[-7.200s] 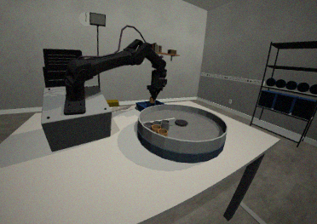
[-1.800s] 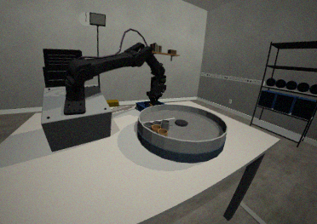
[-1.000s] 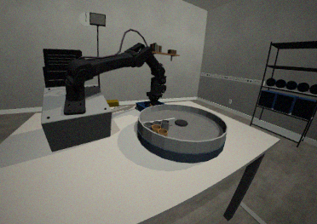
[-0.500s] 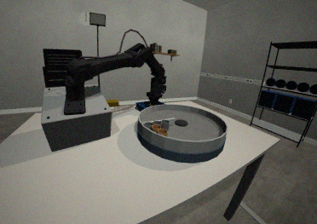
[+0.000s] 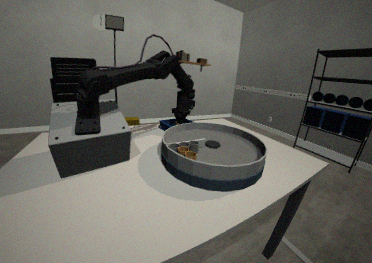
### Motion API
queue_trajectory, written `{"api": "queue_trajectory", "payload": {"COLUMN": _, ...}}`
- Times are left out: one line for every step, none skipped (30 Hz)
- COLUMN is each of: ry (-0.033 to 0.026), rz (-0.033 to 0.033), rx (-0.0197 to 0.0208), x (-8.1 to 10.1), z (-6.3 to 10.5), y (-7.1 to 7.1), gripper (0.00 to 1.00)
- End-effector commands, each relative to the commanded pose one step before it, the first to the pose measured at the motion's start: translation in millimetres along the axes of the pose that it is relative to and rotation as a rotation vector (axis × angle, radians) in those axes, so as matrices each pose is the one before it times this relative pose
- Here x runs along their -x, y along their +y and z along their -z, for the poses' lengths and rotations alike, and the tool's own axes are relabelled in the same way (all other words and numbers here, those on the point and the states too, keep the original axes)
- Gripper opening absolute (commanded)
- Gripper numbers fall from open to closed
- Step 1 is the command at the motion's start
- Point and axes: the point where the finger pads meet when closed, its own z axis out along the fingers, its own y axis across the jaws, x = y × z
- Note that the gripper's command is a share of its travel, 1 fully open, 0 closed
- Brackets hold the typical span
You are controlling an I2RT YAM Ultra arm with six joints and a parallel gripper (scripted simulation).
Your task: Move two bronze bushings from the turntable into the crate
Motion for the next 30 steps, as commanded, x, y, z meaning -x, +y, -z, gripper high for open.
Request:
{"api": "queue_trajectory", "payload": {"ry": -0.03427, "rz": 0.00074, "rx": -0.00394, "x": 8.78, "z": 10.23, "y": -2.58, "gripper": 0.00}}
{"api": "queue_trajectory", "payload": {"ry": 0.00000, "rz": 0.00000, "rx": 0.00000, "x": 0.00, "z": 0.00, "y": 0.00, "gripper": 0.00}}
{"api": "queue_trajectory", "payload": {"ry": 0.00000, "rz": 0.00000, "rx": 0.00000, "x": 0.00, "z": 0.00, "y": 0.00, "gripper": 0.00}}
{"api": "queue_trajectory", "payload": {"ry": 0.00000, "rz": 0.00000, "rx": 0.00000, "x": 0.00, "z": 0.00, "y": 0.00, "gripper": 0.00}}
{"api": "queue_trajectory", "payload": {"ry": 0.00000, "rz": 0.00000, "rx": 0.00000, "x": 0.00, "z": 0.00, "y": 0.00, "gripper": 0.00}}
{"api": "queue_trajectory", "payload": {"ry": 0.00000, "rz": 0.00000, "rx": 0.00000, "x": 0.00, "z": 0.00, "y": 0.00, "gripper": 0.00}}
{"api": "queue_trajectory", "payload": {"ry": 0.00000, "rz": 0.00000, "rx": 0.00000, "x": 0.00, "z": 0.00, "y": 0.00, "gripper": 0.00}}
{"api": "queue_trajectory", "payload": {"ry": 0.00000, "rz": 0.00000, "rx": 0.00000, "x": 0.00, "z": 0.00, "y": 0.00, "gripper": 0.00}}
{"api": "queue_trajectory", "payload": {"ry": 0.00000, "rz": 0.00000, "rx": 0.00000, "x": 0.00, "z": 0.00, "y": 0.00, "gripper": 0.00}}
{"api": "queue_trajectory", "payload": {"ry": 0.00000, "rz": 0.00000, "rx": 0.00000, "x": 0.00, "z": 0.00, "y": 0.00, "gripper": 0.00}}
{"api": "queue_trajectory", "payload": {"ry": 0.00000, "rz": 0.00000, "rx": 0.00000, "x": 0.00, "z": 0.00, "y": 0.00, "gripper": 0.00}}
{"api": "queue_trajectory", "payload": {"ry": 0.00000, "rz": 0.00000, "rx": 0.00000, "x": 0.00, "z": 0.00, "y": 0.00, "gripper": 0.00}}
{"api": "queue_trajectory", "payload": {"ry": 0.00000, "rz": 0.00000, "rx": 0.00000, "x": 0.00, "z": 0.00, "y": 0.00, "gripper": 0.00}}
{"api": "queue_trajectory", "payload": {"ry": 0.00000, "rz": 0.00000, "rx": 0.00000, "x": 0.00, "z": 0.00, "y": 0.00, "gripper": 0.00}}
{"api": "queue_trajectory", "payload": {"ry": 0.00000, "rz": 0.00000, "rx": 0.00000, "x": 0.00, "z": 0.00, "y": 0.00, "gripper": 0.00}}
{"api": "queue_trajectory", "payload": {"ry": 0.00000, "rz": 0.00000, "rx": 0.00000, "x": 0.00, "z": 0.00, "y": 0.00, "gripper": 0.00}}
{"api": "queue_trajectory", "payload": {"ry": 0.00000, "rz": 0.00000, "rx": 0.00000, "x": 0.00, "z": 0.00, "y": 0.00, "gripper": 0.00}}
{"api": "queue_trajectory", "payload": {"ry": 0.00000, "rz": 0.00000, "rx": 0.00000, "x": 0.00, "z": 0.00, "y": 0.00, "gripper": 0.00}}
{"api": "queue_trajectory", "payload": {"ry": 0.00000, "rz": 0.00000, "rx": 0.00000, "x": 0.00, "z": 0.00, "y": 0.00, "gripper": 0.00}}
{"api": "queue_trajectory", "payload": {"ry": 0.00000, "rz": 0.00000, "rx": 0.00000, "x": 0.00, "z": 0.00, "y": 0.00, "gripper": 0.00}}
{"api": "queue_trajectory", "payload": {"ry": 0.00000, "rz": 0.00000, "rx": 0.00000, "x": 0.00, "z": 0.00, "y": 0.00, "gripper": 0.00}}
{"api": "queue_trajectory", "payload": {"ry": 0.00019, "rz": 0.00006, "rx": -0.00002, "x": -0.10, "z": -0.10, "y": 0.01, "gripper": 0.00}}
{"api": "queue_trajectory", "payload": {"ry": 0.00113, "rz": 0.00035, "rx": -0.00010, "x": -0.57, "z": -0.59, "y": 0.07, "gripper": 0.00}}
{"api": "queue_trajectory", "payload": {"ry": 0.00560, "rz": 0.00183, "rx": -0.00046, "x": -2.04, "z": -1.29, "y": 0.09, "gripper": 0.00}}
{"api": "queue_trajectory", "payload": {"ry": 0.00480, "rz": 0.00134, "rx": -0.00040, "x": -1.81, "z": -0.89, "y": -0.13, "gripper": 0.00}}
{"api": "queue_trajectory", "payload": {"ry": 0.00000, "rz": 0.00000, "rx": 0.00000, "x": 0.00, "z": 0.00, "y": 0.00, "gripper": 0.00}}
{"api": "queue_trajectory", "payload": {"ry": 0.00000, "rz": 0.00000, "rx": 0.00000, "x": 0.00, "z": 0.00, "y": 0.00, "gripper": 0.00}}
{"api": "queue_trajectory", "payload": {"ry": -0.03590, "rz": -0.01282, "rx": 0.00341, "x": 11.60, "z": 9.23, "y": -2.48, "gripper": 0.00}}
{"api": "queue_trajectory", "payload": {"ry": 0.00812, "rz": 0.00221, "rx": -0.00069, "x": -2.97, "z": -1.59, "y": -0.09, "gripper": 0.00}}
{"api": "queue_trajectory", "payload": {"ry": 0.01387, "rz": 0.00421, "rx": -0.00115, "x": -4.79, "z": -3.58, "y": 0.48, "gripper": 0.00}}
